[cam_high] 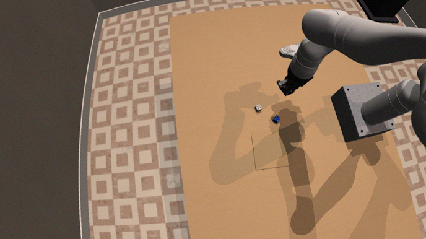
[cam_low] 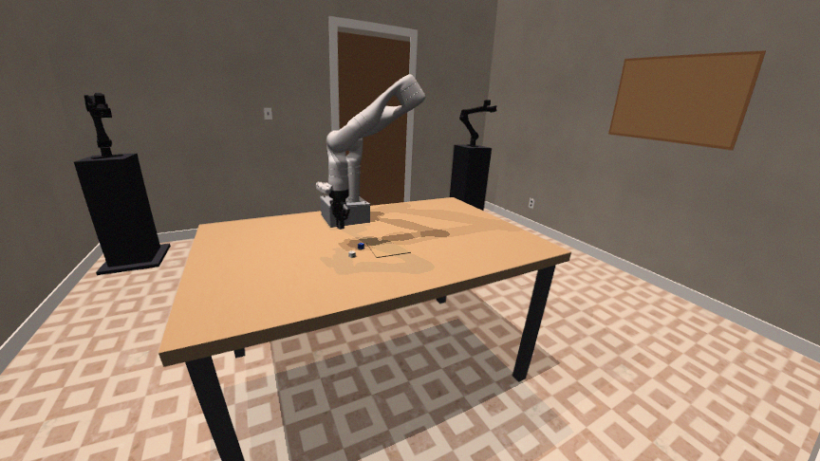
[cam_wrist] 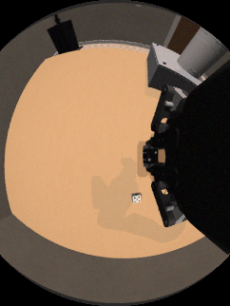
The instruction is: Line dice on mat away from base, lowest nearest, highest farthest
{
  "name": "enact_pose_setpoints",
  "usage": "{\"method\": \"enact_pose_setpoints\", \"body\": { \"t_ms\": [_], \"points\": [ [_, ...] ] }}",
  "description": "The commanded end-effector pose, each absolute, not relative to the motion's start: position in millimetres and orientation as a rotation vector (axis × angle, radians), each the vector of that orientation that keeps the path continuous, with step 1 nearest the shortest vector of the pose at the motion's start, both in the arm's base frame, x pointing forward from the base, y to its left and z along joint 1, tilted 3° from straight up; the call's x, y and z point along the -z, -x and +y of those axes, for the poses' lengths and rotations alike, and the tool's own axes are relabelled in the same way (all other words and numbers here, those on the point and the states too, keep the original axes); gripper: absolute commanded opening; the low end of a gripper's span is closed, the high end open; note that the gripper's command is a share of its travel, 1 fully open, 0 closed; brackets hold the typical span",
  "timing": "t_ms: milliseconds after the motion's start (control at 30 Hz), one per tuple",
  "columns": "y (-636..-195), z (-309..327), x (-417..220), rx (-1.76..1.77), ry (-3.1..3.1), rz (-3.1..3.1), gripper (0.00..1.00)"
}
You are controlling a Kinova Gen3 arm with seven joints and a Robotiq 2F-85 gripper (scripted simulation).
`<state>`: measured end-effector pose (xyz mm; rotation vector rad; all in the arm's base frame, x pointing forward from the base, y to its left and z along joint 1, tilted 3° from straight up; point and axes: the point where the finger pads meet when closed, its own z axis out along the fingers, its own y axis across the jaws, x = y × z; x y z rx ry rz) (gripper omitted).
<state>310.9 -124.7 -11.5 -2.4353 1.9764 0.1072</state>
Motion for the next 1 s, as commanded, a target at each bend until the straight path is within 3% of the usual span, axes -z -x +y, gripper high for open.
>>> {"method": "enact_pose_setpoints", "body": {
  "t_ms": [0,667,967],
  "points": [
    [-318.0,-122.0,-0.1,-0.086,2.432,1.958,0.15],
    [-318.9,-120.8,-9.4,-0.086,2.432,1.959,0.15],
    [-330.2,-83.6,-12.2,-0.085,2.411,1.987,0.15]
  ]
}}
